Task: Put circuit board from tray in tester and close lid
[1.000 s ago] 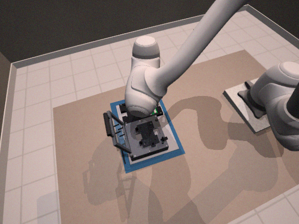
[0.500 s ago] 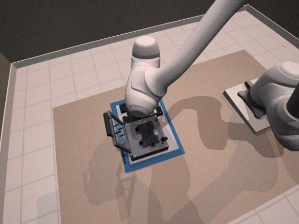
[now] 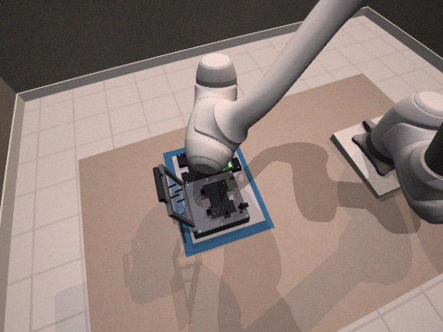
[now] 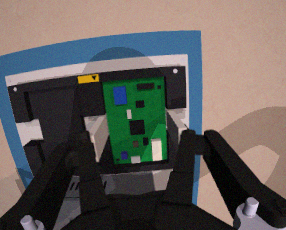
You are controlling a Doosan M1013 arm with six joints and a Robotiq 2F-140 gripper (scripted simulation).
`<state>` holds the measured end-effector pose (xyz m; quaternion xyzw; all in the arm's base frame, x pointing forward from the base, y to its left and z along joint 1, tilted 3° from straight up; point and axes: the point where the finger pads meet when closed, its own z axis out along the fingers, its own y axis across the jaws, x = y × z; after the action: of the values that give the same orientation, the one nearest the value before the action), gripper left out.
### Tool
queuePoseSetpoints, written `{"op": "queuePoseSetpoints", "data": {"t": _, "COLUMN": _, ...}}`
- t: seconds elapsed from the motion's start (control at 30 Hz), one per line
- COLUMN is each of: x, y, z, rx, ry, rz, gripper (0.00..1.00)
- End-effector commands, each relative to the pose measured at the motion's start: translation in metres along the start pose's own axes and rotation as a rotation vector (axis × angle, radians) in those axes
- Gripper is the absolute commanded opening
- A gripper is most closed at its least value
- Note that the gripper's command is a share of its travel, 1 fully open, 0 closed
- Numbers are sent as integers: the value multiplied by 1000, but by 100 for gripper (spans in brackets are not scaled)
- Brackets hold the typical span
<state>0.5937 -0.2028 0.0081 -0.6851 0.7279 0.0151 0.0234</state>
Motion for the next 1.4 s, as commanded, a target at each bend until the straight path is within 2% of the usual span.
{"op": "queuePoseSetpoints", "data": {"t": 0.0, "x": 0, "y": 0, "z": 0, "rx": 0, "ry": 0, "rz": 0, "gripper": 51}}
{"op": "queuePoseSetpoints", "data": {"t": 1.37, "x": 0, "y": 0, "z": 0, "rx": 0, "ry": 0, "rz": 0, "gripper": 46}}
